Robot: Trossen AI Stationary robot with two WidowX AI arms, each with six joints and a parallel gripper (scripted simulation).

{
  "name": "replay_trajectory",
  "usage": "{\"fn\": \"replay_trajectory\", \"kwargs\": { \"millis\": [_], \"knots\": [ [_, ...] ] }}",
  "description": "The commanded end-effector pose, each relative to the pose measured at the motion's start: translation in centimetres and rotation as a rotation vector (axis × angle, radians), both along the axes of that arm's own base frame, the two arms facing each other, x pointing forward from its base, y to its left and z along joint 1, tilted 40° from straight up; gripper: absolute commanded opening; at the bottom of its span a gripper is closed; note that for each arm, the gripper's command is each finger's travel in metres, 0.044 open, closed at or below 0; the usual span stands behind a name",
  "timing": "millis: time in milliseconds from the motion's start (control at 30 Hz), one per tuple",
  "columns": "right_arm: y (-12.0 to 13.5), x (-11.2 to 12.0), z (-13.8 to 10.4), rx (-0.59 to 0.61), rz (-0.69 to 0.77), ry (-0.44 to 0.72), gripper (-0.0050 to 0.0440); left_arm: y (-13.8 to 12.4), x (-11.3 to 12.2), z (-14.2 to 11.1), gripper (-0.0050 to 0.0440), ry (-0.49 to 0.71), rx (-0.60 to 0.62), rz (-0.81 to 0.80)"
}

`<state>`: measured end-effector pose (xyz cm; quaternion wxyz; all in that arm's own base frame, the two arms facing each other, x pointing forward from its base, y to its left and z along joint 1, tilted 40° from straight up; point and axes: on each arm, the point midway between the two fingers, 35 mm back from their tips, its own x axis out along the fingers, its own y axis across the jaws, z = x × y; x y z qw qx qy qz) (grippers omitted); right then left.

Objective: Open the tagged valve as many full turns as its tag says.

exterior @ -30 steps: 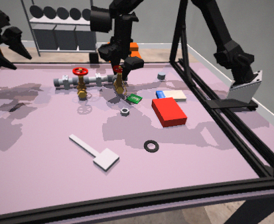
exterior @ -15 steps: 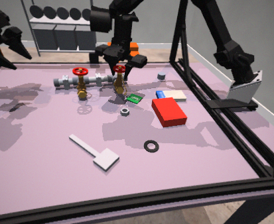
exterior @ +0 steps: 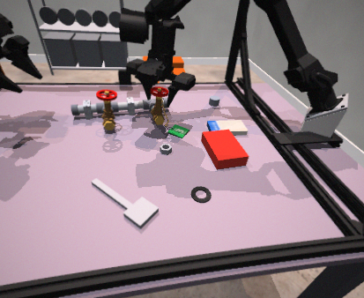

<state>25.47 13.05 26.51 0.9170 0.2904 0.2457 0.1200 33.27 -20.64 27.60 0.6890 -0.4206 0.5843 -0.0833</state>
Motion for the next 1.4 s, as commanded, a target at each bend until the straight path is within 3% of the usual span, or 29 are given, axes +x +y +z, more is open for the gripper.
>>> {"fn": "replay_trajectory", "kwargs": {
  "millis": [0, 100, 167, 233, 300, 733, 800, 1200, 1367],
  "knots": [
    [0.00, 0.00, 0.00, 0.000, 0.000, 0.000, 0.0400, 0.00, 0.00, 0.00, 0.0400, -0.002, 0.001, -0.002],
    [0.00, 0.00, 0.00, 0.000, 0.000, 0.000, 0.0400, 0.00, 0.00, 0.00, 0.0400, -0.039, 0.019, -0.047],
    [0.00, 0.00, 0.00, 0.000, 0.000, 0.000, 0.0400, 0.00, 0.00, 0.00, 0.0400, -0.144, 0.072, -0.173],
    [0.00, 0.00, 0.00, 0.000, 0.000, 0.000, 0.0400, 0.00, 0.00, 0.00, 0.0400, -0.144, 0.072, -0.173],
    [0.00, 0.00, 0.00, 0.000, 0.000, 0.000, 0.0400, 0.00, 0.00, 0.00, 0.0400, -0.246, 0.123, -0.296],
    [0.00, 0.00, 0.00, 0.000, 0.000, 0.000, 0.0400, 0.02, 0.00, -0.01, 0.0400, -0.635, 0.317, -0.767],
    [0.00, 0.00, 0.00, 0.000, 0.000, 0.000, 0.0400, 0.02, 0.00, -0.01, 0.0400, -0.635, 0.317, -0.767],
    [0.00, 0.00, 0.00, 0.000, 0.000, 0.000, 0.0400, 0.03, 0.02, -0.02, 0.0400, -1.033, 0.516, -1.247],
    [0.00, 0.00, 0.00, 0.000, 0.000, 0.000, 0.0400, 0.03, 0.02, -0.02, 0.0400, -1.041, 0.521, -1.258]
  ]
}}
